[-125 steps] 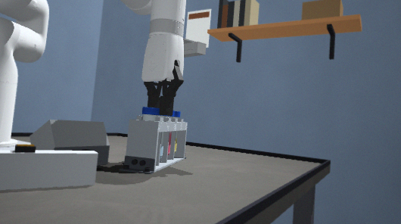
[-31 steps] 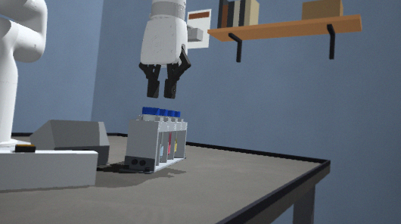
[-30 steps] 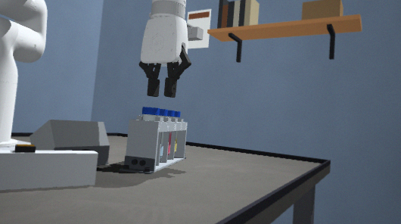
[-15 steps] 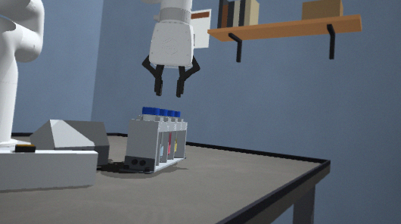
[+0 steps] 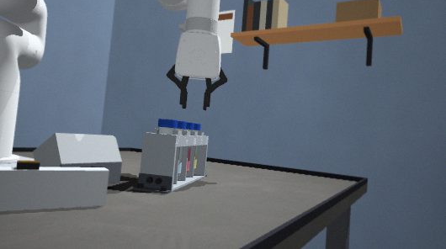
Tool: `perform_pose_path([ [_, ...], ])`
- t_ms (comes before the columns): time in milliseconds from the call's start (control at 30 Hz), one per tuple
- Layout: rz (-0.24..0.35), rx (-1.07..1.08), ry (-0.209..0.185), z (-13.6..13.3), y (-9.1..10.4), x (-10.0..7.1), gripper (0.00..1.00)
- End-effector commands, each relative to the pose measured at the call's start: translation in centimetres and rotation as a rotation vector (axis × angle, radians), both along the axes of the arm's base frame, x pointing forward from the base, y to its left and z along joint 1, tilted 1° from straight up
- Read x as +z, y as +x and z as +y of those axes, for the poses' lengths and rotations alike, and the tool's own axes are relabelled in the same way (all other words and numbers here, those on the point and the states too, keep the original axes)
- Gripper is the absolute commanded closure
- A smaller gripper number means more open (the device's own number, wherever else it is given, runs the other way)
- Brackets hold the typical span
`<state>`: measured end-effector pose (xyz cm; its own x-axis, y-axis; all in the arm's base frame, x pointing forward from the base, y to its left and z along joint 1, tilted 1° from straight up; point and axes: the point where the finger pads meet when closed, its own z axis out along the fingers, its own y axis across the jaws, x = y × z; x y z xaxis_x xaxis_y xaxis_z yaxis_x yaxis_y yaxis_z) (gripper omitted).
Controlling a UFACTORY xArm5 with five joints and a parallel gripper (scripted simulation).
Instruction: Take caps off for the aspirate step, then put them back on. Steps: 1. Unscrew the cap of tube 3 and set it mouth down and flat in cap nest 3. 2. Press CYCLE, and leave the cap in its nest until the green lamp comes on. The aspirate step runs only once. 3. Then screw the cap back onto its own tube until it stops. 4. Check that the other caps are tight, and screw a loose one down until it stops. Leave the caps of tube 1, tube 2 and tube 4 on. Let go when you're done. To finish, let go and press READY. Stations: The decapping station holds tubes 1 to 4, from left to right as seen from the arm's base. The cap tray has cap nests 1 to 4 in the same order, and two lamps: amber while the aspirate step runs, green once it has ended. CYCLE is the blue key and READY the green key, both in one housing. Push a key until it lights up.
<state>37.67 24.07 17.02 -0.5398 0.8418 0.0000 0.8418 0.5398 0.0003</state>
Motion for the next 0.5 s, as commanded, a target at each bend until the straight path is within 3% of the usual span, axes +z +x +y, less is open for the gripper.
perform_pose_path([
  [0,-0.011,0.001,-0.009,0.1,0.1,-0.4,0.54],
  [333,-0.011,0.001,-0.009,0.1,0.1,-3.4,0.54],
  [467,-0.011,0.001,-0.009,0.1,0.1,-3.4,0.54],
])
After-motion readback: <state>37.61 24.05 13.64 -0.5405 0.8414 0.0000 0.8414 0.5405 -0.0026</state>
